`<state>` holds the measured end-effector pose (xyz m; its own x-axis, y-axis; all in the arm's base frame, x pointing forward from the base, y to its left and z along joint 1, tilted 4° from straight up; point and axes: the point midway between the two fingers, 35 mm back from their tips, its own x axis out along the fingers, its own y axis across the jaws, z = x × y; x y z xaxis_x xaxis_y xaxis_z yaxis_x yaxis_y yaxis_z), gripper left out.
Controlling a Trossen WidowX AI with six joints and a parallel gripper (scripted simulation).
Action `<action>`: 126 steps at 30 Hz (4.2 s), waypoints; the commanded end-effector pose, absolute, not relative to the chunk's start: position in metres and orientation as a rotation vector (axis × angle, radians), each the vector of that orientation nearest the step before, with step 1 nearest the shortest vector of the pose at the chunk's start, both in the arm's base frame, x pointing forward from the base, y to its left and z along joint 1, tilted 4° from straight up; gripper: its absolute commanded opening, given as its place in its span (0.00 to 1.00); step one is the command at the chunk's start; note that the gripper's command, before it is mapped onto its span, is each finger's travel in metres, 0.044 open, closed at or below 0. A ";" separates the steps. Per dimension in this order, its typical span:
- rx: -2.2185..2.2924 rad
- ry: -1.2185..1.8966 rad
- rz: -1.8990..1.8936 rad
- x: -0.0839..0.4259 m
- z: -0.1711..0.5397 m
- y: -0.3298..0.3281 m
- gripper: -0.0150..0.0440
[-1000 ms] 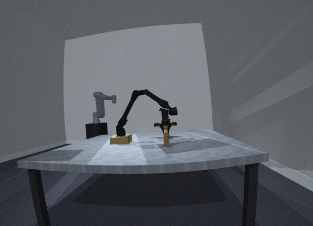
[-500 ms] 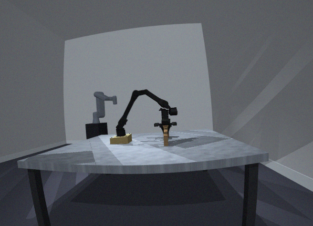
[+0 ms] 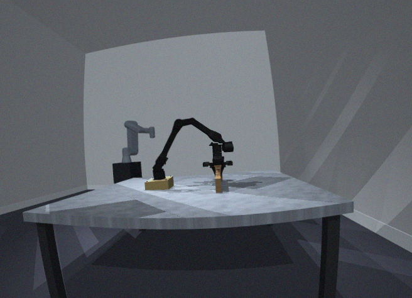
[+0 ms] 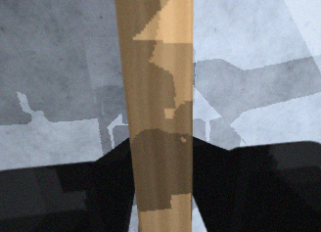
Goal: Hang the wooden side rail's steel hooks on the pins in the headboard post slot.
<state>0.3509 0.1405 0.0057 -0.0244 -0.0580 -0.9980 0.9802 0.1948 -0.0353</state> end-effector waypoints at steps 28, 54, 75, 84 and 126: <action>1.023 1.272 -1.102 0.355 0.010 0.146 0.25; 1.023 1.272 -1.102 0.352 0.007 0.148 0.25; 1.023 1.272 -1.102 0.351 0.008 0.150 0.25; 1.023 1.272 -1.102 0.352 0.009 0.151 0.25; 1.023 1.273 -1.102 0.352 0.009 0.155 0.25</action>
